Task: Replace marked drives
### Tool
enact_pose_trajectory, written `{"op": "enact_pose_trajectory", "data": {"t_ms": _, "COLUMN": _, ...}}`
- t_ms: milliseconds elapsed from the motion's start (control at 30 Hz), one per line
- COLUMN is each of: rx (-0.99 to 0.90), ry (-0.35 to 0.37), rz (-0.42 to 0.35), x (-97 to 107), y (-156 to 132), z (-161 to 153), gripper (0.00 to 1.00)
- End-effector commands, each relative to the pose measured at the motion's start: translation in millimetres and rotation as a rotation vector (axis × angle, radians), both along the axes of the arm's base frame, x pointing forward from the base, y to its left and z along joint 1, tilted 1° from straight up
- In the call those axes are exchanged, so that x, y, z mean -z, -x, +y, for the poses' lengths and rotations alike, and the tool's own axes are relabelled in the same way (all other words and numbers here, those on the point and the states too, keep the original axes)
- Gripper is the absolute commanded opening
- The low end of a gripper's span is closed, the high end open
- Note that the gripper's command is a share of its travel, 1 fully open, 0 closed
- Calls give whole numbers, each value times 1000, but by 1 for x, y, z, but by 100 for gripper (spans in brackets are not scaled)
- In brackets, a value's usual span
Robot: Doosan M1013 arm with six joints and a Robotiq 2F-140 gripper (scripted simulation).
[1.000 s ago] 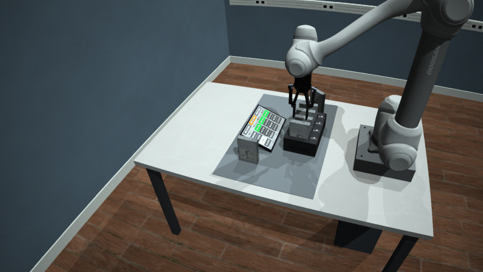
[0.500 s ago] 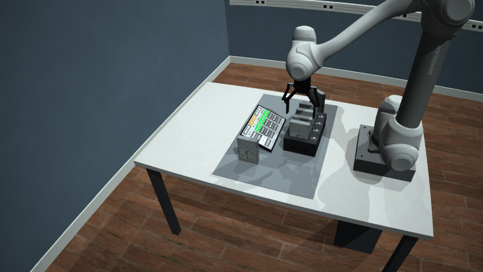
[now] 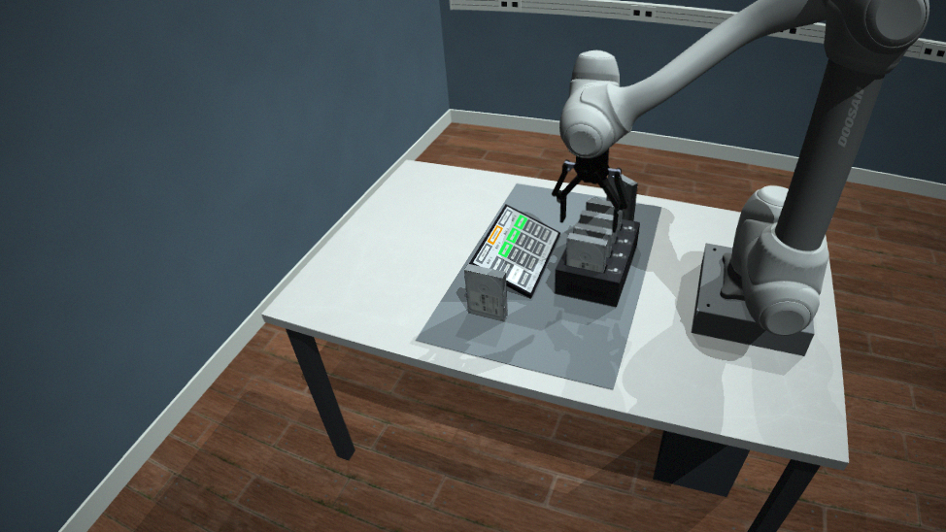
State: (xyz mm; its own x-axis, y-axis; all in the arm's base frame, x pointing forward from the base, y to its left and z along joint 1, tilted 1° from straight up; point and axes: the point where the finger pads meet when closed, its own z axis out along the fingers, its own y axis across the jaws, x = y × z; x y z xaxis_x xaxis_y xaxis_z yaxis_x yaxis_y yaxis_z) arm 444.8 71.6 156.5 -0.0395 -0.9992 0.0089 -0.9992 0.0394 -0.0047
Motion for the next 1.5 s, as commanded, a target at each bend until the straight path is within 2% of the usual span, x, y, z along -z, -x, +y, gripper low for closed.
{"op": "enact_pose_trajectory", "data": {"t_ms": 0, "rx": 0, "ry": -1, "rz": -1, "x": 0, "y": 0, "z": 0, "gripper": 89}}
{"op": "enact_pose_trajectory", "data": {"t_ms": 1467, "rx": 0, "ry": 0, "rz": -1, "x": 17, "y": 0, "z": 1, "gripper": 89}}
